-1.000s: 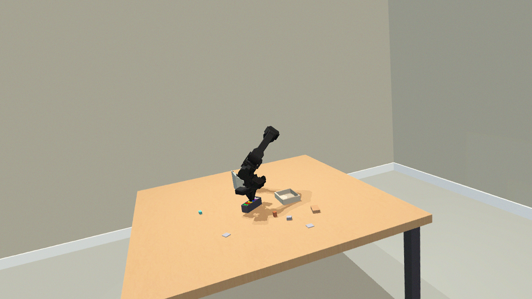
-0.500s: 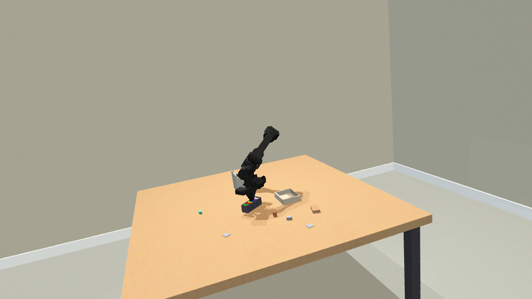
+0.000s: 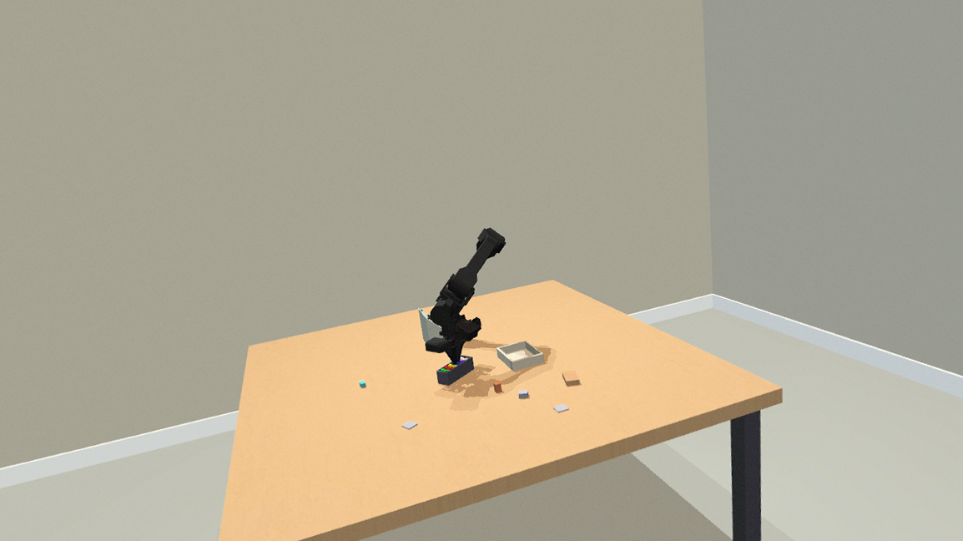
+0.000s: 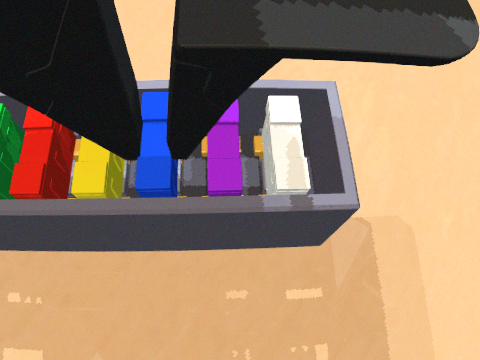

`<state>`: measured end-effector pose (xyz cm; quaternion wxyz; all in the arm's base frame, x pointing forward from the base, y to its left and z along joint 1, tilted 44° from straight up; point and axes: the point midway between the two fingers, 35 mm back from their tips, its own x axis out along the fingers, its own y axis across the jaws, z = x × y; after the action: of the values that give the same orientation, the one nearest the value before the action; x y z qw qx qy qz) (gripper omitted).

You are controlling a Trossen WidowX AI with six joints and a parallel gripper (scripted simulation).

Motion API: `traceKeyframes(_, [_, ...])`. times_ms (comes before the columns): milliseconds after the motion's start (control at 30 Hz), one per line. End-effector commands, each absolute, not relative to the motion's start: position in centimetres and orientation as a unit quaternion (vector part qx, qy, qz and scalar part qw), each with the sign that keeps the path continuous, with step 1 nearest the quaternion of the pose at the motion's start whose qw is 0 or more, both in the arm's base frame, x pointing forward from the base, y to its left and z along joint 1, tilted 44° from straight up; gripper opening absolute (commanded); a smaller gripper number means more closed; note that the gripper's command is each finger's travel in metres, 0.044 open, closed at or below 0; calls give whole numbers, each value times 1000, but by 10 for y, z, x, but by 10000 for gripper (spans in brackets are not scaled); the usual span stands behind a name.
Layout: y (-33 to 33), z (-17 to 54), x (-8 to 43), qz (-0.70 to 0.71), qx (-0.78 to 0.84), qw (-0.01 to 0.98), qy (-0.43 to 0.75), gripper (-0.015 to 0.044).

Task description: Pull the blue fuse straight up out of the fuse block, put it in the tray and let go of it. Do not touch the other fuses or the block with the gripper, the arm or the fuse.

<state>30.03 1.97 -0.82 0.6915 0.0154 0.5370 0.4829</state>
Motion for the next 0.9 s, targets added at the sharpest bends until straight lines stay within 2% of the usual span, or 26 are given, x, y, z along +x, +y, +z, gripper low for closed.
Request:
traceKeyframes(0, [18,-7,301,483,13,692,536,0])
traceKeyframes(867, [9,2,302,483,14,692,537,0])
